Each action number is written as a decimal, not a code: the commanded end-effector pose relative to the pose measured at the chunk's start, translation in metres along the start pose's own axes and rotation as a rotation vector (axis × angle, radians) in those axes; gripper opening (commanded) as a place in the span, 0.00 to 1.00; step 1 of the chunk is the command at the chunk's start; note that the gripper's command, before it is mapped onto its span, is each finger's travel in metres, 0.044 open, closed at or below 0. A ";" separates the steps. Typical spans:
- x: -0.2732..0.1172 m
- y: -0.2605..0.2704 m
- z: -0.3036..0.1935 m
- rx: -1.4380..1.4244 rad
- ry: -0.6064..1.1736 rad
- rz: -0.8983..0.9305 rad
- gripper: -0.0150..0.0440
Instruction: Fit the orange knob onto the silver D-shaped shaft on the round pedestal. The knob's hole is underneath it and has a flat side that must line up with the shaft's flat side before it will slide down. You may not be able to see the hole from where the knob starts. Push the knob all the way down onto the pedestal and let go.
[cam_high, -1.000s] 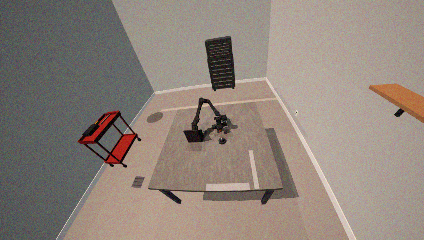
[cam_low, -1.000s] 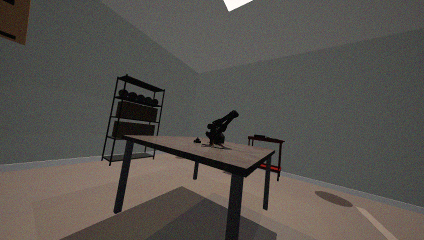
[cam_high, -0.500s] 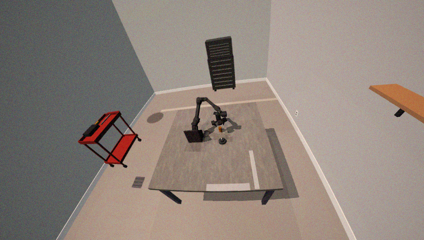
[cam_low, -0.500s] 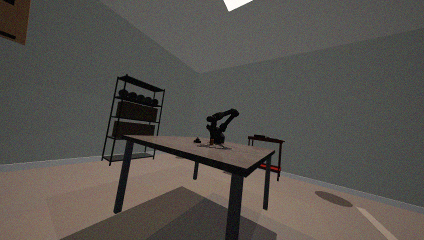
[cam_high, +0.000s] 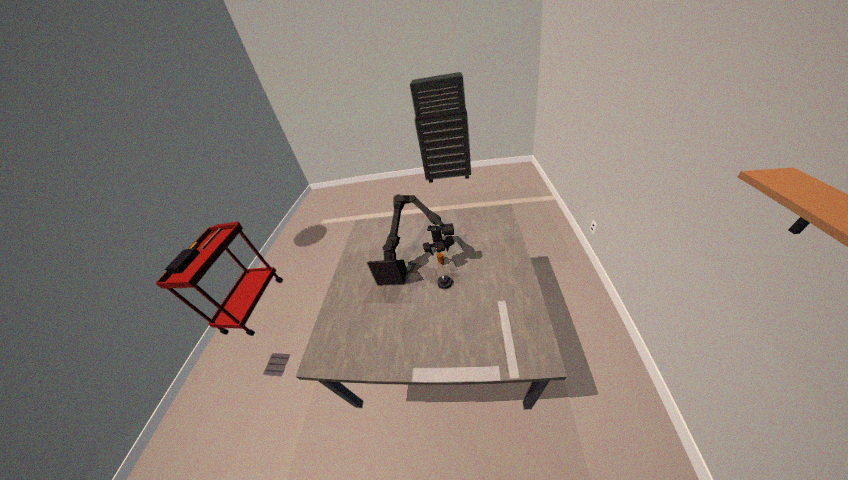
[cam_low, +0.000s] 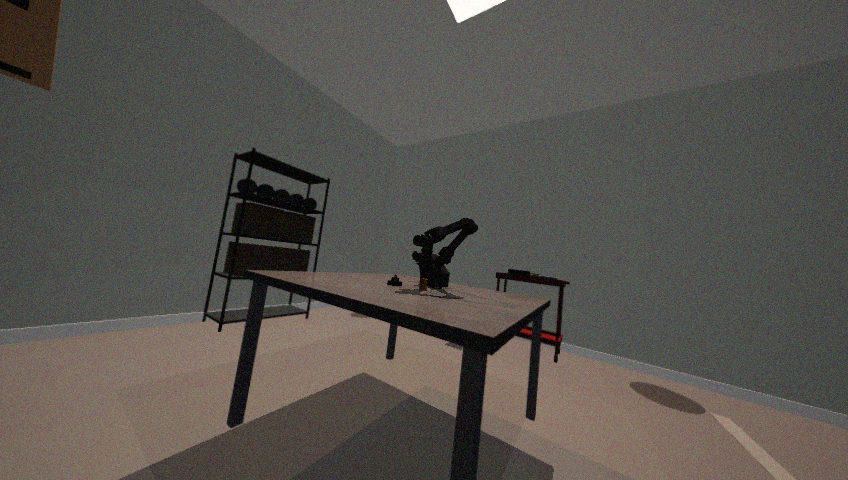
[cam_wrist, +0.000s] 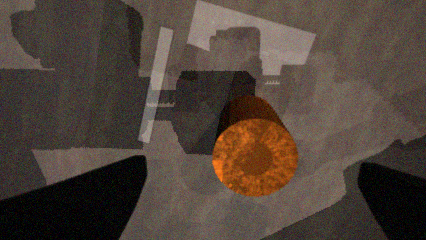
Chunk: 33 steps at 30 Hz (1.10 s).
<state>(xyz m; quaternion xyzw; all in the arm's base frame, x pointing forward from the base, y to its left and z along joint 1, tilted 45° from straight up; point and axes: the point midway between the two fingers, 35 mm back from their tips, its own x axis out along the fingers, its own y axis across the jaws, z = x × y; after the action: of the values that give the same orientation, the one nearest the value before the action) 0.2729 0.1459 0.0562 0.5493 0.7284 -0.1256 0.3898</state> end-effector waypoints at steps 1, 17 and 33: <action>0.008 -0.002 -0.001 0.007 0.006 -0.008 1.00; 0.034 -0.002 0.000 0.007 0.006 -0.008 1.00; 0.059 -0.003 -0.002 0.008 0.009 -0.007 1.00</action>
<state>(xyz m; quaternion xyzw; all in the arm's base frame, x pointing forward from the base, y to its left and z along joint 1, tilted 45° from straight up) 0.2676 0.1844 0.0200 0.5505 0.7298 -0.1228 0.3865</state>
